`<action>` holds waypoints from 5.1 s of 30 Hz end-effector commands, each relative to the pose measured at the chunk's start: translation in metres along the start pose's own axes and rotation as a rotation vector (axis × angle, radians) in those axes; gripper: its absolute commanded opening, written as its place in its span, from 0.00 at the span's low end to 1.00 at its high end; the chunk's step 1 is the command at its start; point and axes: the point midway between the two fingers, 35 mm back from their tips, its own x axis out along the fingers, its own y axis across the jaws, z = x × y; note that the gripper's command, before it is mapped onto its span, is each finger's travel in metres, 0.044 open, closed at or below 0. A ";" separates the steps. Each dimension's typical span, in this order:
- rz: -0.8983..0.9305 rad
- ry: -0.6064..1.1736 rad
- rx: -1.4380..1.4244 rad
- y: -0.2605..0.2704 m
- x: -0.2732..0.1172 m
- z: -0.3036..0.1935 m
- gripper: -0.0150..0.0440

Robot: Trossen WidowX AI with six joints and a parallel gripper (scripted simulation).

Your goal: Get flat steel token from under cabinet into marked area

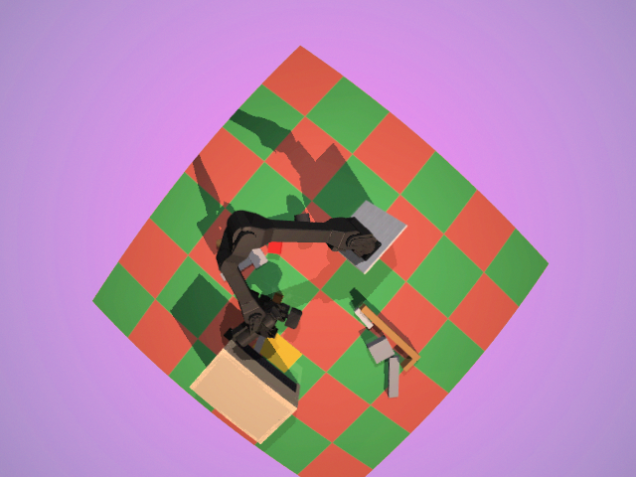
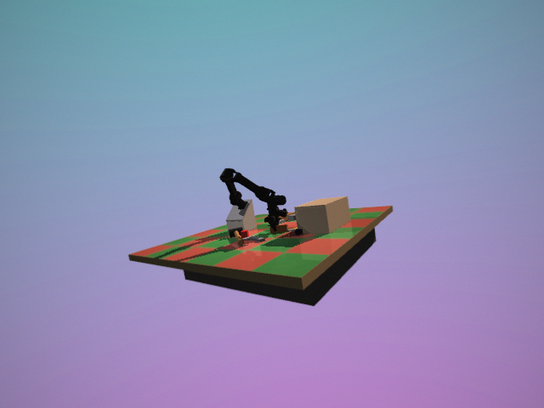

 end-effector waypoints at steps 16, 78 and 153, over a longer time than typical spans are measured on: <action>0.006 0.004 -0.007 -0.001 0.001 -0.025 0.25; 0.005 0.007 -0.010 -0.013 0.002 -0.104 0.25; 0.007 0.008 0.084 0.024 -0.001 -0.105 0.71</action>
